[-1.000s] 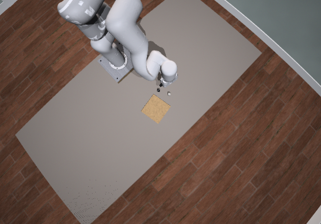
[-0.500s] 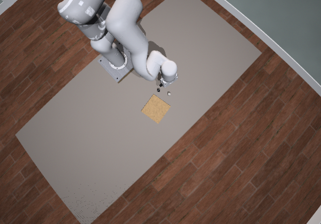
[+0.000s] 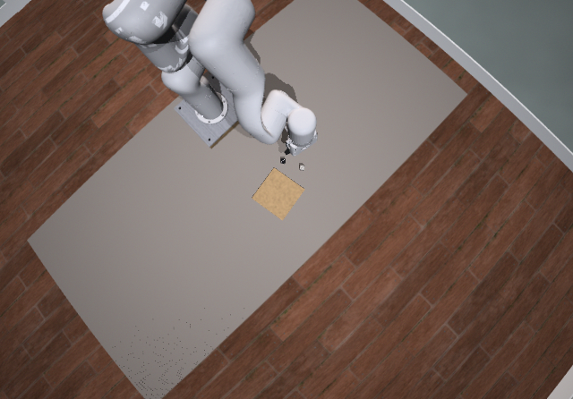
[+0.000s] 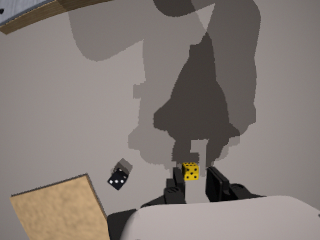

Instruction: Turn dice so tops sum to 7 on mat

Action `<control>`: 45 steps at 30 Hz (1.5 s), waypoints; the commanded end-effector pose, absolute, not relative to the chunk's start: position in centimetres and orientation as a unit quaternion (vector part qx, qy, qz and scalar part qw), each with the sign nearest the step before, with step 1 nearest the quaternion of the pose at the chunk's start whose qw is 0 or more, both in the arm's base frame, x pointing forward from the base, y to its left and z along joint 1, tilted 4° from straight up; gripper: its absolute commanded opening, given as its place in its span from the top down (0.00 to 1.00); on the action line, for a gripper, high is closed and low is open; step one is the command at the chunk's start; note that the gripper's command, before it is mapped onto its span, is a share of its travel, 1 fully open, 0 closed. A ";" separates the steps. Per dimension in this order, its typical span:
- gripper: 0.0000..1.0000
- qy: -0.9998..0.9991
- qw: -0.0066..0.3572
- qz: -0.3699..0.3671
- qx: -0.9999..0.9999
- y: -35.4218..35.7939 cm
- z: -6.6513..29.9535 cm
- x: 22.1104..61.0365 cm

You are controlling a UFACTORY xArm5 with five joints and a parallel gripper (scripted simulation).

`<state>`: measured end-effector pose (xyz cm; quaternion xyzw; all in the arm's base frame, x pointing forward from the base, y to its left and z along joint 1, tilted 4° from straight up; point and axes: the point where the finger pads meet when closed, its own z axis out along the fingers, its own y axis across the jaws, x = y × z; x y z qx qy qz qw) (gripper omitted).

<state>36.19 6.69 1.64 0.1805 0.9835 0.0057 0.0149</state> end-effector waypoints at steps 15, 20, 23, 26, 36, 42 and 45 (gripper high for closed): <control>0.69 0.983 0.016 0.006 0.180 6.7 1.6 36.3; 0.69 0.983 0.016 0.006 0.180 6.7 1.3 36.3; 0.69 0.983 0.016 0.006 0.180 6.7 1.0 36.3; 0.69 0.983 0.016 0.006 0.180 6.7 0.6 36.4; 0.69 0.983 0.016 0.006 0.180 6.6 -0.1 36.4; 0.69 0.983 0.016 0.006 0.180 6.6 -0.2 36.4; 0.69 0.983 0.016 0.006 0.180 6.6 -0.2 36.4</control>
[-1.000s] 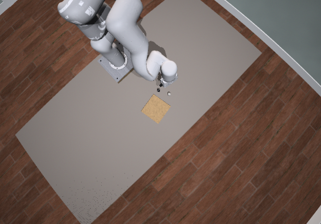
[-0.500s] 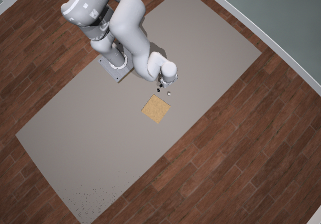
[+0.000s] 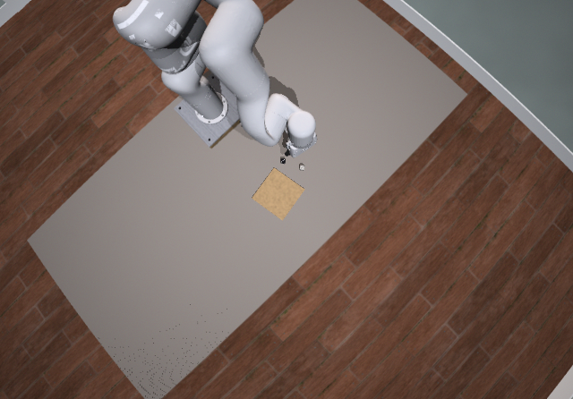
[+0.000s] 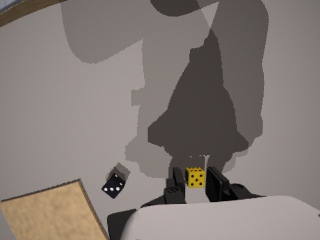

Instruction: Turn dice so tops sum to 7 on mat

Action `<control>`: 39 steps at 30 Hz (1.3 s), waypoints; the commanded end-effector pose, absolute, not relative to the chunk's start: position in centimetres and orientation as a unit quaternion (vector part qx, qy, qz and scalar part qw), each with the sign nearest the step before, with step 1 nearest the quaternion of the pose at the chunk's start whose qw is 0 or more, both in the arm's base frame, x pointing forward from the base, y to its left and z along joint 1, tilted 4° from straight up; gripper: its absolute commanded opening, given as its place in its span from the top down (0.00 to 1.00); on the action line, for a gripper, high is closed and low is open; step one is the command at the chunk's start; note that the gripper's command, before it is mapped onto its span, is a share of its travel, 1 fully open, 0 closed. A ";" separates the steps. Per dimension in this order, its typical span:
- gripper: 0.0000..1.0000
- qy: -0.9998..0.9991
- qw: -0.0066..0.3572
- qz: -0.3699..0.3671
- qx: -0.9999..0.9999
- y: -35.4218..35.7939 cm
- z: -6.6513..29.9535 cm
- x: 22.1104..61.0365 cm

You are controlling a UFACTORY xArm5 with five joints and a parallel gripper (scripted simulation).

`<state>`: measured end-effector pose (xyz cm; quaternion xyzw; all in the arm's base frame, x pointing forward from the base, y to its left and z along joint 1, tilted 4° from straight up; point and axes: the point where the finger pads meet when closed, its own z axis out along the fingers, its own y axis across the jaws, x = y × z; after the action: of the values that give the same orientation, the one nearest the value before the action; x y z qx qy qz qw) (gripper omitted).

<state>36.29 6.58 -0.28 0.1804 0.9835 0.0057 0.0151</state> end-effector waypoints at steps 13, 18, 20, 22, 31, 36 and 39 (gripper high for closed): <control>0.69 0.983 0.016 0.006 0.180 6.6 -0.2 36.4; 0.69 0.983 0.016 0.006 0.180 6.6 -0.2 36.4; 0.69 0.983 0.016 0.006 0.180 6.6 -0.2 36.4; 0.69 0.983 0.016 0.006 0.180 6.6 -0.2 36.4; 0.69 0.983 0.016 0.006 0.180 6.6 -0.2 36.4; 0.89 0.983 0.016 0.006 0.180 6.6 -0.2 36.4; 0.89 0.983 0.016 0.006 0.180 6.6 -0.2 36.4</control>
<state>36.30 6.58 -0.30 0.1804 0.9835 0.0057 0.0152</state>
